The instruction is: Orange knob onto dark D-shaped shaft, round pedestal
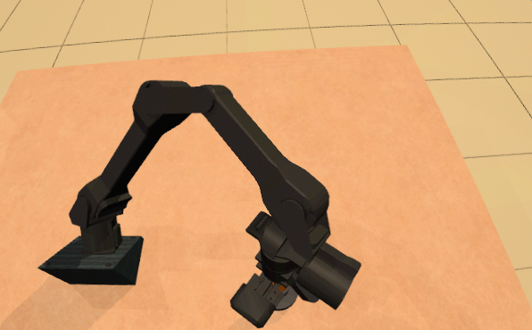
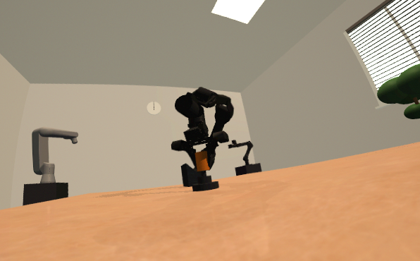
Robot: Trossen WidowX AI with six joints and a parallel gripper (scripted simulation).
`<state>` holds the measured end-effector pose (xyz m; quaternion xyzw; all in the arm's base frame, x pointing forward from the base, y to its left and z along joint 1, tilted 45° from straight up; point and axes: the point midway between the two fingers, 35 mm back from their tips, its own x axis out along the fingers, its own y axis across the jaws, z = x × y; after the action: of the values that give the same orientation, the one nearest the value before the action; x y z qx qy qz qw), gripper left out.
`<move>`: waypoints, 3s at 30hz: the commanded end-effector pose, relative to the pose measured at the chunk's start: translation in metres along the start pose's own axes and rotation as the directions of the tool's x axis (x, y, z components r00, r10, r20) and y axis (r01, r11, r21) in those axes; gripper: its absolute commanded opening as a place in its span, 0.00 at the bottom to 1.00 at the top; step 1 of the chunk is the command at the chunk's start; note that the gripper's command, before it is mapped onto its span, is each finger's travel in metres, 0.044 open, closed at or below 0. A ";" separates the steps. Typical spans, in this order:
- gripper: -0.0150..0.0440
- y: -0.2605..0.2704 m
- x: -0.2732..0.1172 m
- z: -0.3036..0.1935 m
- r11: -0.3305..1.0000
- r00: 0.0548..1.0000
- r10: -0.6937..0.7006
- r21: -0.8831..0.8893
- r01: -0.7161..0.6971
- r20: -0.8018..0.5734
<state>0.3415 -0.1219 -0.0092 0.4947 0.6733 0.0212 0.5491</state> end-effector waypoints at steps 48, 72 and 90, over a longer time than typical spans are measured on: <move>0.25 0.002 -0.001 0.002 0.979 1.000 -0.001 0.206 0.000 0.002; 0.25 0.001 -0.006 0.000 0.914 1.000 -0.001 0.405 0.000 0.002; 0.25 -0.001 -0.002 0.000 0.914 1.000 -0.001 0.405 0.000 0.002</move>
<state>0.3417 -0.1230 -0.0095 0.5972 0.6635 -0.1169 0.4353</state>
